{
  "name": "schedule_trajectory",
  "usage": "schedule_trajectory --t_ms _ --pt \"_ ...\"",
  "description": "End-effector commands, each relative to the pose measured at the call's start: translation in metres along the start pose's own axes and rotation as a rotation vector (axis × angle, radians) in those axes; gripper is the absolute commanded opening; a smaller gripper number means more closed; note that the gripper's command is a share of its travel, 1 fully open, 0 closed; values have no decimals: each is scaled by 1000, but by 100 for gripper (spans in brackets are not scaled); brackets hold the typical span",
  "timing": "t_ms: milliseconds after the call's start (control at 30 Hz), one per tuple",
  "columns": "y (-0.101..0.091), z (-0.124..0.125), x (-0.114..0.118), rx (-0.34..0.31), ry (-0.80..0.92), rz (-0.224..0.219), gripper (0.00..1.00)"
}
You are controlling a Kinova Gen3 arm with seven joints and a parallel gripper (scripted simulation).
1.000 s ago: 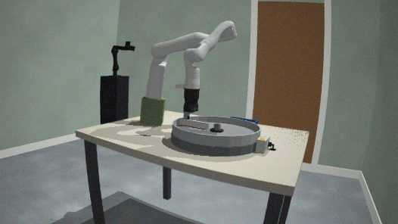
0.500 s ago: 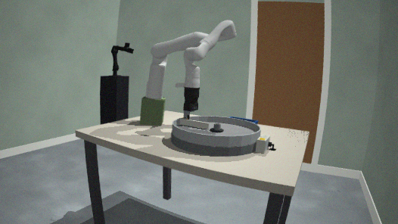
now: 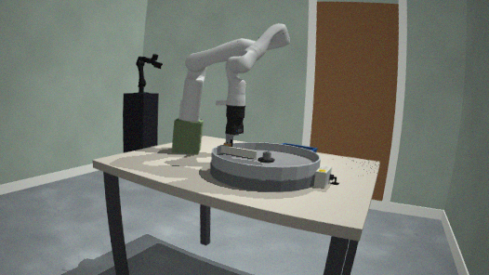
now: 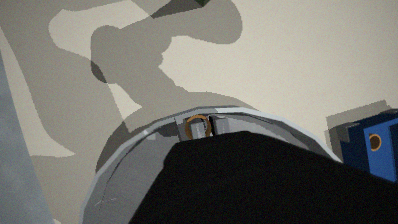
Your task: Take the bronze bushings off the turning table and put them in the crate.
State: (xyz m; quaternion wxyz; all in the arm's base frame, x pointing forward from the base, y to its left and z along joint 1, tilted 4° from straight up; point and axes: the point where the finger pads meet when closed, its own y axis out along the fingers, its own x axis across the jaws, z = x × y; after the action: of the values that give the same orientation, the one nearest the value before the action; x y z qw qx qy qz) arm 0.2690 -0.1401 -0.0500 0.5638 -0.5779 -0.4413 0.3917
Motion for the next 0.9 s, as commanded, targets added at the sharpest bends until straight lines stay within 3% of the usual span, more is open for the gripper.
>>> schedule_trajectory --t_ms 0,867 --pt "0 0 0 -1 0 0 0" --pt "-15 0 0 -1 0 0 0"
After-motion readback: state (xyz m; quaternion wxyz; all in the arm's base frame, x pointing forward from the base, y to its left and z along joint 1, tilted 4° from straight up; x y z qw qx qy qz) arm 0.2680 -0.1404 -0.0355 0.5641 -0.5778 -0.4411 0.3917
